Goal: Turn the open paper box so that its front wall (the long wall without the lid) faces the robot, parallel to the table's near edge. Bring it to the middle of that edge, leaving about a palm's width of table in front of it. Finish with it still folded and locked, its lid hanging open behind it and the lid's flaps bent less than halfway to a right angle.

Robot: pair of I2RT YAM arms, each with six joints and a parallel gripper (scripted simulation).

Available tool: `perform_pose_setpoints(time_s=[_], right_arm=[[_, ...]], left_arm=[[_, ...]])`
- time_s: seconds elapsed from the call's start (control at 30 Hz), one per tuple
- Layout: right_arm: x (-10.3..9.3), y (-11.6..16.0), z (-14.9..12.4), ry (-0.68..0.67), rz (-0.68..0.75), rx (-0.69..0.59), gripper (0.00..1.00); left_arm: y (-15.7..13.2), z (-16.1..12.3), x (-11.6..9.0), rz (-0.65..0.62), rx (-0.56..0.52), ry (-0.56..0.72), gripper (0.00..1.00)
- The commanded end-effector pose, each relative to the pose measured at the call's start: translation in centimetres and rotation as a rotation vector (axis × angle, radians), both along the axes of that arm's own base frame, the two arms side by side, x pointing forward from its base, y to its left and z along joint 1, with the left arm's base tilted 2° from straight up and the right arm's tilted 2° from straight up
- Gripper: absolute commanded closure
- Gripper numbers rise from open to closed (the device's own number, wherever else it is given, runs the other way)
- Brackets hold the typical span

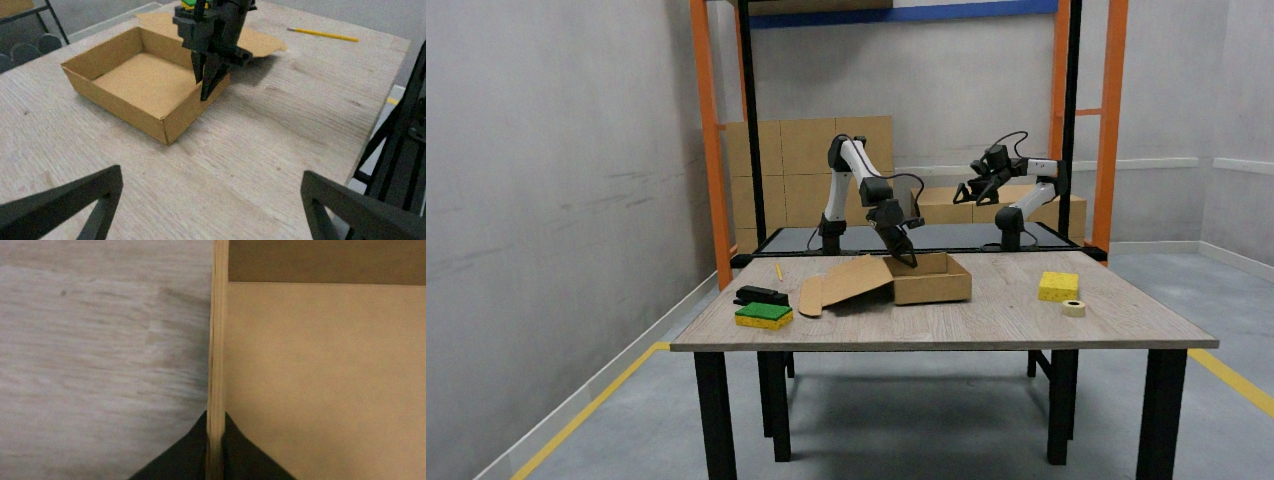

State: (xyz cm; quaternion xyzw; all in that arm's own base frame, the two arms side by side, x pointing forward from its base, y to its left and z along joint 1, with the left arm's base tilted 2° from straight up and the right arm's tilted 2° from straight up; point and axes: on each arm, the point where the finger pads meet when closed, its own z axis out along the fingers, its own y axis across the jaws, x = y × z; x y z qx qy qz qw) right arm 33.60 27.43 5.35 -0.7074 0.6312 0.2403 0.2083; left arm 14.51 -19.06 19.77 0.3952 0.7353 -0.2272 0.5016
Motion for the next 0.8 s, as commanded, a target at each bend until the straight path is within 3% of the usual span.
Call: perform_pose_setpoints(time_s=[0.0, 0.77], right_arm=[[0.3, -0.8, 0.6, -0.013, 0.037, 0.0, 1.0], [-1.0, -2.8, 0.1, -0.006, 0.205, 0.002, 1.0]], left_arm=[[0.1, -0.4, -0.3, 0.001, 0.001, 0.007, 0.0], [0.0, 0.4, -0.7, -0.017, -0.017, -0.01, 0.0]])
